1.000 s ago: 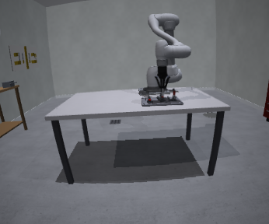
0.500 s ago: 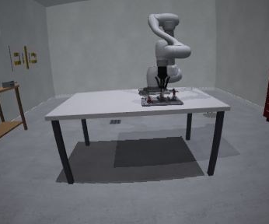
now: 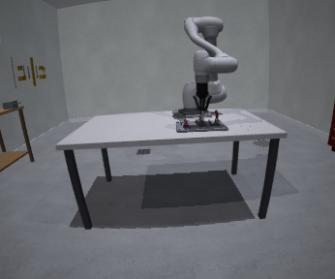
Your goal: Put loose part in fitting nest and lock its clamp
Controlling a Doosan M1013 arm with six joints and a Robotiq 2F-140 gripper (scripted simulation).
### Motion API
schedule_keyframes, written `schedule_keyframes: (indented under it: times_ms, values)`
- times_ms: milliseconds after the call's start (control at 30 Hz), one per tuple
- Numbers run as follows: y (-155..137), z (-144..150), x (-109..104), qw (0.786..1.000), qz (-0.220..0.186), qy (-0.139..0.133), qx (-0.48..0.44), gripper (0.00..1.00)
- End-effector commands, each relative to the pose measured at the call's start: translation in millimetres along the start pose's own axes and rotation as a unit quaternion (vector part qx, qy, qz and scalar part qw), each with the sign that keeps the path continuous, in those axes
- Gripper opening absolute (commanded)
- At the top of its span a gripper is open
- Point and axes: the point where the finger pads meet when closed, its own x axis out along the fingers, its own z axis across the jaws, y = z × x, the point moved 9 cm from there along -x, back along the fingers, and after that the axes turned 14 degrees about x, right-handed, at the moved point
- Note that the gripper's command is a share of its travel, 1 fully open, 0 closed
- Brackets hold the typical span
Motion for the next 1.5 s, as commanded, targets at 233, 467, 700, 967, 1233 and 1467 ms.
schedule_keyframes:
  times_ms: [233, 467, 700, 967, 1233, 1467]
  values:
    - [0.0, 0.0, 0.0, 1.000, 0.000, 0.000, 0.000, 0.10]
    - [0.0, 0.0, 1.5, 1.000, 0.000, 0.000, 0.000, 0.10]
    - [0.0, 0.0, 2.0, 1.000, 0.000, 0.000, 0.000, 0.10]
    - [0.0, 0.0, 2.0, 1.000, 0.000, 0.000, 0.000, 0.10]
    - [0.0, 0.0, 4.0, 1.000, 0.000, 0.000, 0.000, 0.10]
    - [0.0, 0.0, 4.0, 1.000, 0.000, 0.000, 0.000, 0.10]
